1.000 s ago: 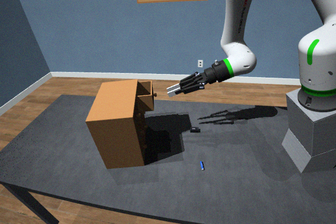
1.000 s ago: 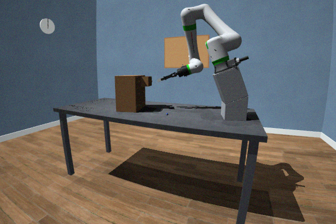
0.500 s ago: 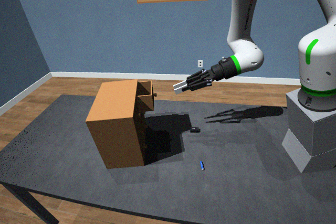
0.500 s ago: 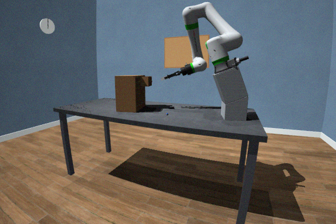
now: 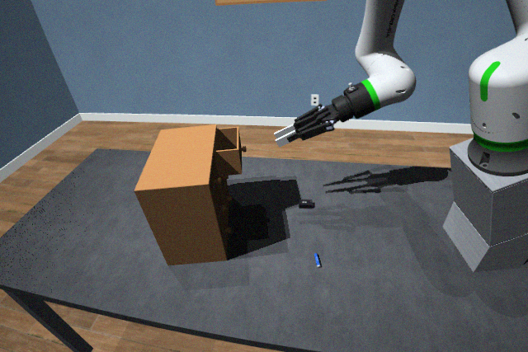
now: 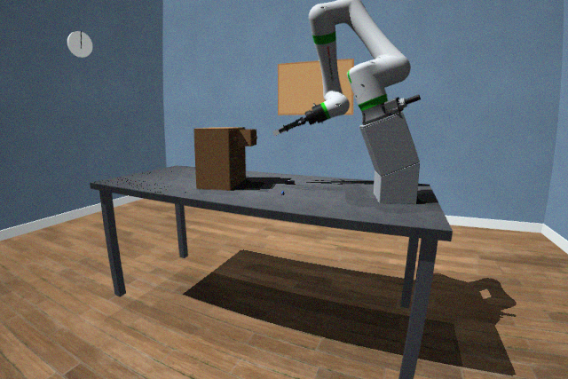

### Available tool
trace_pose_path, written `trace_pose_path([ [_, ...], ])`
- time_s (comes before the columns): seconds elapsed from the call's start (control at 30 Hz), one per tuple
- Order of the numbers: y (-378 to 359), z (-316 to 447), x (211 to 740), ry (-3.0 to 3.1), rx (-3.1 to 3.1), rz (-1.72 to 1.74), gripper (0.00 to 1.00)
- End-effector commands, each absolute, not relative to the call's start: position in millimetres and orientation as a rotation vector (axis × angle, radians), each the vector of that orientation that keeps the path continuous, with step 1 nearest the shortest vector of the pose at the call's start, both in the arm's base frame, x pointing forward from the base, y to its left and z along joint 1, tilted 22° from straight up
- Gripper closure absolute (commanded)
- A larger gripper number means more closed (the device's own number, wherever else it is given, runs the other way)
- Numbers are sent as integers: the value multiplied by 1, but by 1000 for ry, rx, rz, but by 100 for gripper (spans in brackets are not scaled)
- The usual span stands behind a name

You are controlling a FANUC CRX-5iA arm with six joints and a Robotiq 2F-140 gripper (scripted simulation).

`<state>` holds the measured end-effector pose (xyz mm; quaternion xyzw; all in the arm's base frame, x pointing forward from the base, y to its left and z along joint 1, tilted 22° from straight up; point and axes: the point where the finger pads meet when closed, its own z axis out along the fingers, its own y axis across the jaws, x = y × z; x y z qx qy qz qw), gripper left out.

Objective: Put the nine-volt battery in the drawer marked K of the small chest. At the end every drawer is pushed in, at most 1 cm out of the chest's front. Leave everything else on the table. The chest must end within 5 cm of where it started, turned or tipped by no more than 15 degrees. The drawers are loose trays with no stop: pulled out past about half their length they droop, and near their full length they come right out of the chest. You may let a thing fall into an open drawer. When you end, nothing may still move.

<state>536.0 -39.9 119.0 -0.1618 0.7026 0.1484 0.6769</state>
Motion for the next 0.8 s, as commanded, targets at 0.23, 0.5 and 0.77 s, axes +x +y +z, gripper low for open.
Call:
trace_pose_path([
  [0.23, -48, 127, 518, 1759, -403, 309, 80],
  [0.5, -55, 134, 502, 1915, -438, 283, 80],
  [0.77, -65, 143, 482, 2116, -482, 246, 80],
])
